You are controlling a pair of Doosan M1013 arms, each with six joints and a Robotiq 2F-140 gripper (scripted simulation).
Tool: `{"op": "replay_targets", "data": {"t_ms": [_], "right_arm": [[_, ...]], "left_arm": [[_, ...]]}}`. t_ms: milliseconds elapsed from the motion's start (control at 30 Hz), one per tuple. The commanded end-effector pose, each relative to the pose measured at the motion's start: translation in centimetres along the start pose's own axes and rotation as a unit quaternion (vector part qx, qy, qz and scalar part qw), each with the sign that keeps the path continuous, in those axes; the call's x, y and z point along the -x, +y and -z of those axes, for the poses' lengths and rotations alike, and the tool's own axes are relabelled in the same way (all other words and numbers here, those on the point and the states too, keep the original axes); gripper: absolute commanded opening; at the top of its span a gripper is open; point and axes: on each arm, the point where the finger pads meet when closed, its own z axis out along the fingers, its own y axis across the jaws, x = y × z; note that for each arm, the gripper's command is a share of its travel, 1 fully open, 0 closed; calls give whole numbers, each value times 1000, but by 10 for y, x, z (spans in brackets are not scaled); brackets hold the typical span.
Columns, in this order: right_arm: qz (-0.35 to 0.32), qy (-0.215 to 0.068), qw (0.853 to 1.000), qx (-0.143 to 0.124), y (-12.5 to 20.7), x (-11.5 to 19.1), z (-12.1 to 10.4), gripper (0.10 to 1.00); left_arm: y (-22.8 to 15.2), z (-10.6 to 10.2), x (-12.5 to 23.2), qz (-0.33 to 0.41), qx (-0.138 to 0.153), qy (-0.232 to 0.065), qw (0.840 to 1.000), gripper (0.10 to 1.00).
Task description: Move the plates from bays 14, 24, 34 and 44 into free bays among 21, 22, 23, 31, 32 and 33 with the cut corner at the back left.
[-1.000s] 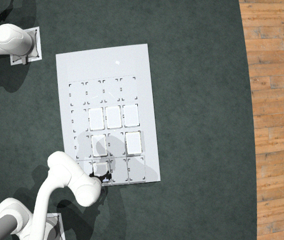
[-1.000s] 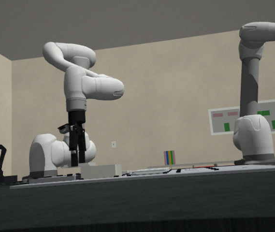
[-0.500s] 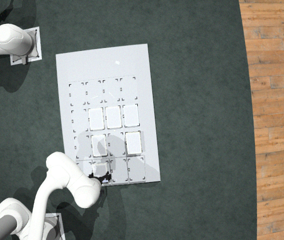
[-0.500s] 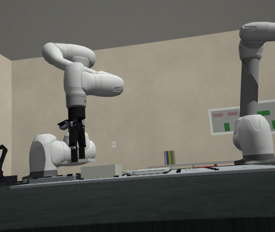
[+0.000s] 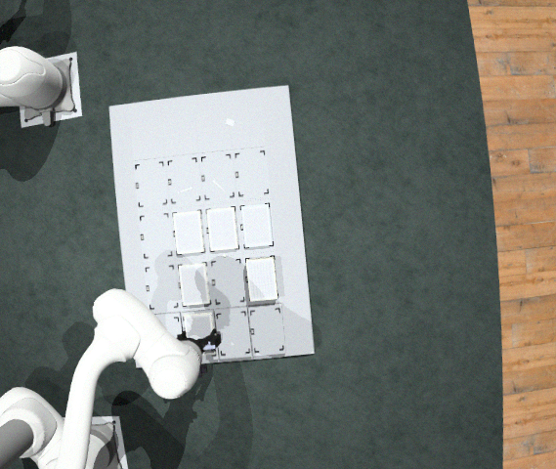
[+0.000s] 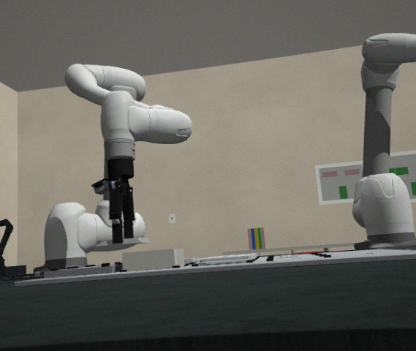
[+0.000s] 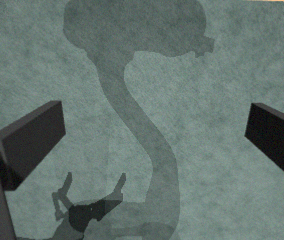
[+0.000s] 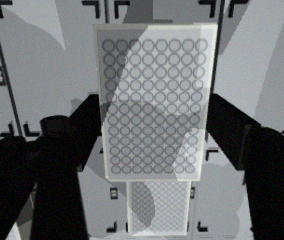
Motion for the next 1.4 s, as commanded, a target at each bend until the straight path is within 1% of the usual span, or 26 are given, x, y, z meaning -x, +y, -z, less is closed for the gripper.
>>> {"op": "replay_targets", "data": {"t_ms": [0,467,533,1367], "right_arm": [[0,0,1000,0,-2,3,1,99],[0,0,1000,0,-23,35,1,99],[0,0,1000,0,-23,35,1,99],[0,-1,1000,0,-56,86,1,99]], "left_arm": [[0,1,0,0,0,1,1000,1000],[0,1,0,0,0,1,1000,1000],[0,1,0,0,0,1,1000,1000],[0,1,0,0,0,1,1000,1000]]}}
